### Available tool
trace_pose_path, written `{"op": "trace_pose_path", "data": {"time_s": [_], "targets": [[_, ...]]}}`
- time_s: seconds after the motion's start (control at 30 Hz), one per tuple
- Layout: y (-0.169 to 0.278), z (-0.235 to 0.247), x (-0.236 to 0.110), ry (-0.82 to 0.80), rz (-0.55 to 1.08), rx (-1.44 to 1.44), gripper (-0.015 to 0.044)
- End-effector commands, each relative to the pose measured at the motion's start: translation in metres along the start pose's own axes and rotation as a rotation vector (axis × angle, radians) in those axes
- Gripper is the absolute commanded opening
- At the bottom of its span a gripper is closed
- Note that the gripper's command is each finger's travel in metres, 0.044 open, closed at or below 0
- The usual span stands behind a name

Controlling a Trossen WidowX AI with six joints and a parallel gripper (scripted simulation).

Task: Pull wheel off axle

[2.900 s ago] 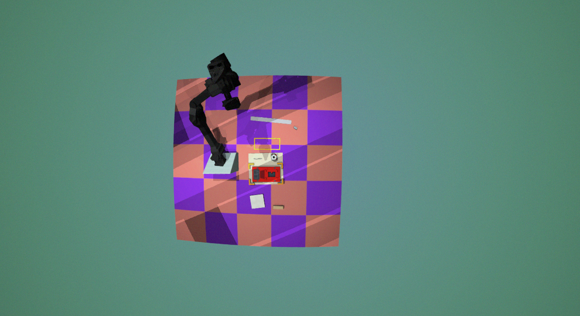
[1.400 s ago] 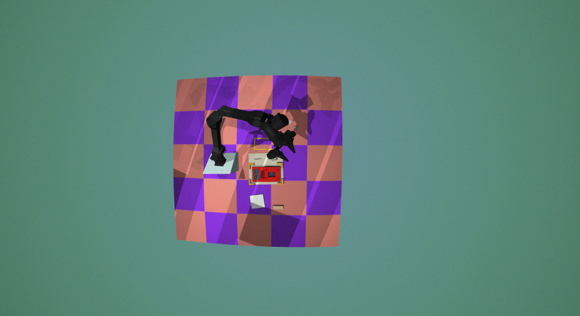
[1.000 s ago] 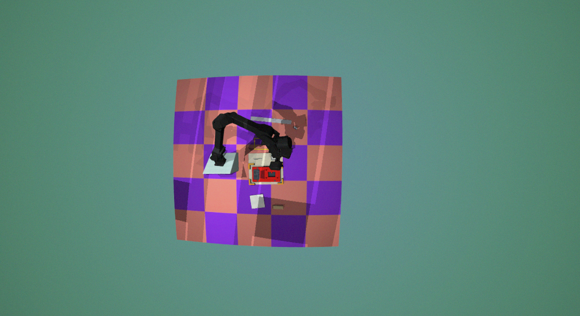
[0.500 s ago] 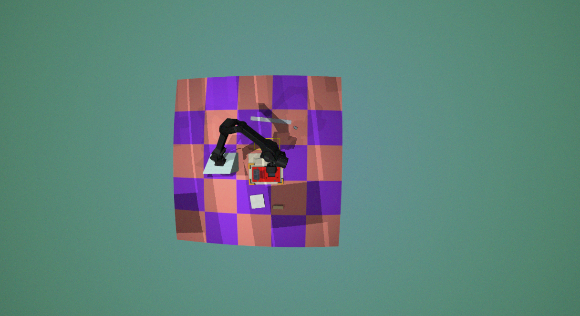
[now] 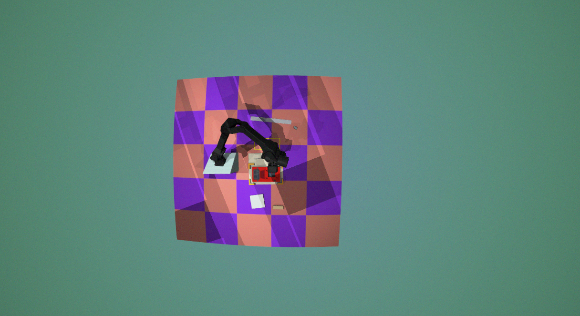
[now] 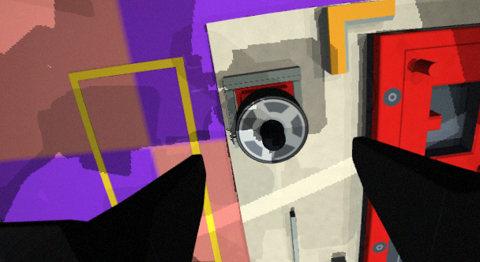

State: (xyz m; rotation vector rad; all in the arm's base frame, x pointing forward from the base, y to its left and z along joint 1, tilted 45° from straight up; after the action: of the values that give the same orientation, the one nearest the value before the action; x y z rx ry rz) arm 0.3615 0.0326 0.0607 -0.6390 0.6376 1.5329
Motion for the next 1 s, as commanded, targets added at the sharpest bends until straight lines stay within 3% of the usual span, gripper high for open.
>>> {"op": "trace_pose_path", "data": {"time_s": [0.0, 0.1, 0.47, 0.63, 0.87, 0.97], "targets": [[0.004, -0.002, 0.035, -0.012, 0.02, 0.015, 0.03], [0.005, -0.001, 0.051, -0.015, 0.02, 0.015, 0.03], [0.005, -0.001, 0.052, -0.015, 0.02, 0.015, 0.03], [0.004, 0.0, 0.049, -0.008, 0.015, 0.006, 0.0169], [0.004, 0.0, 0.049, -0.008, 0.015, 0.006, 0.0122], [0.004, 0.0, 0.048, -0.008, 0.015, 0.006, 0.0043]]}}
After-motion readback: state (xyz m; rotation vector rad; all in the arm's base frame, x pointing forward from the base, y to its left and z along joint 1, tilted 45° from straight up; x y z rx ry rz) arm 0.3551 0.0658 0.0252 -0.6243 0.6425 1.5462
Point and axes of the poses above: the point midway between the two fingers, 35 mm back from their tips, its own x axis out along the fingers, its own z axis across the jaws, y = z × x, the point moved 4 cm from there along -x, back along the fingers, and after that the axes turned 4 degrees about x, right-handed, at the moved point
